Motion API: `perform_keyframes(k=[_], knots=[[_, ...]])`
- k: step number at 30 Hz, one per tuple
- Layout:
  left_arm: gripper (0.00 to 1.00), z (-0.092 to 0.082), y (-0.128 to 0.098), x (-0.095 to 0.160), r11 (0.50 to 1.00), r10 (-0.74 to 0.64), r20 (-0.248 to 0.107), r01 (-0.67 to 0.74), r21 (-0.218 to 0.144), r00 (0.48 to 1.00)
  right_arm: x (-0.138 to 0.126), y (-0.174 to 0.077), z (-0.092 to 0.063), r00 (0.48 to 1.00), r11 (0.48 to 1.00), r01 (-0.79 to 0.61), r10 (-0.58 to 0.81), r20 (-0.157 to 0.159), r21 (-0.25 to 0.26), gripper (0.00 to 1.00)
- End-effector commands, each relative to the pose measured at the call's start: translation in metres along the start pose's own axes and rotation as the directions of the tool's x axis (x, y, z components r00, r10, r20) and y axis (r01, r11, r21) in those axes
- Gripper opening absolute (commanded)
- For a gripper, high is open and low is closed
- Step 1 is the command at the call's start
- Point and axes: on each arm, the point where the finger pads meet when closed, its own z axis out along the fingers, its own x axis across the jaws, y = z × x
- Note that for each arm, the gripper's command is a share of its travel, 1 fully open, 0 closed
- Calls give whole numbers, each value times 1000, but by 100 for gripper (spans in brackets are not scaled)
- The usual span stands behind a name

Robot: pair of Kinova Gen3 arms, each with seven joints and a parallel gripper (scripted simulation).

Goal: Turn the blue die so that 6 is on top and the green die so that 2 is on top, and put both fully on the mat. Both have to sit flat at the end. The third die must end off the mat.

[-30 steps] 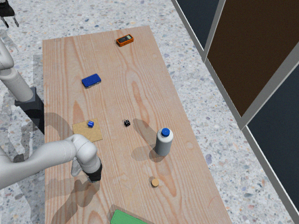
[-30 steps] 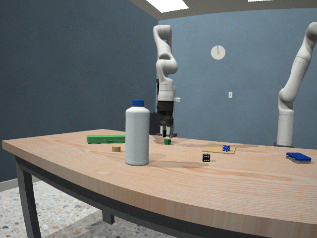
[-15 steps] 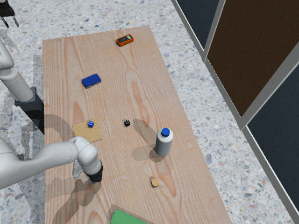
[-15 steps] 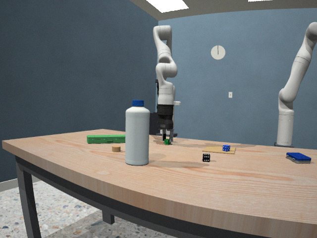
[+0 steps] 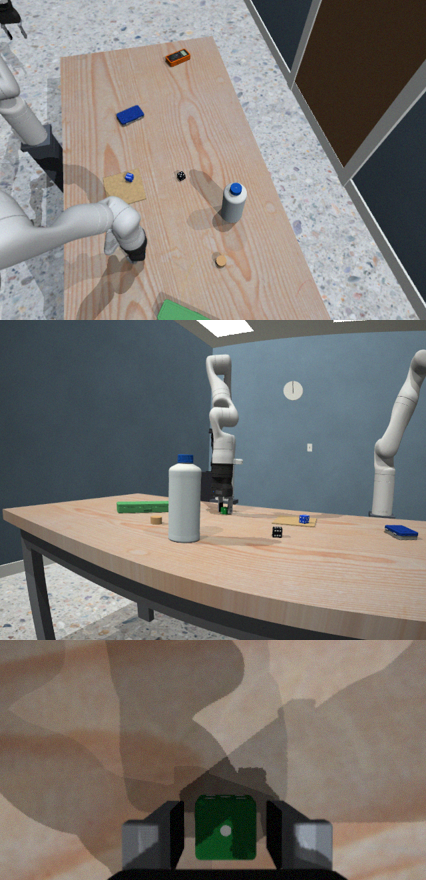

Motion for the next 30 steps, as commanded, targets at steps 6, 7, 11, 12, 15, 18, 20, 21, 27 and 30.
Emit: perform_keyframes(k=[6,7,11,12,15,18,20,21,27,30], knots=[[100,0,-1,-2,1000,2,7,-2,6,1000,0,-1,2,1000,1000,-1,1,1,-1,79],[100,0,-1,-2,1000,2,7,-2,6,1000,0,-1,2,1000,1000,-1,1,1,-1,79],[100,0,-1,-2,1000,2,7,-2,6,1000,0,-1,2,1000,1000,-1,1,1,-1,79],[100,0,-1,-2,1000,2,7,-2,6,1000,0,-1,2,1000,1000,-1,1,1,-1,79],[100,0,-1,-2,1000,2,7,-2,6,1000,0,-1,2,1000,1000,-1,1,1,-1,49],[100,0,-1,-2,1000,2,7,-2,6,1000,0,-1,2,1000,1000,-1,1,1,-1,49],[100,0,-1,-2,1000,2,7,-2,6,1000,0,-1,2,1000,1000,-1,1,1,-1,49],[100,0,-1,-2,1000,2,7,-2,6,1000,0,-1,2,1000,1000,-1,1,1,-1,49],[100,0,-1,-2,1000,2,7,-2,6,1000,0,-1,2,1000,1000,-1,1,1,-1,49],[100,0,-1,-2,1000,2,7,-2,6,1000,0,-1,2,1000,1000,-1,1,1,-1,49]])
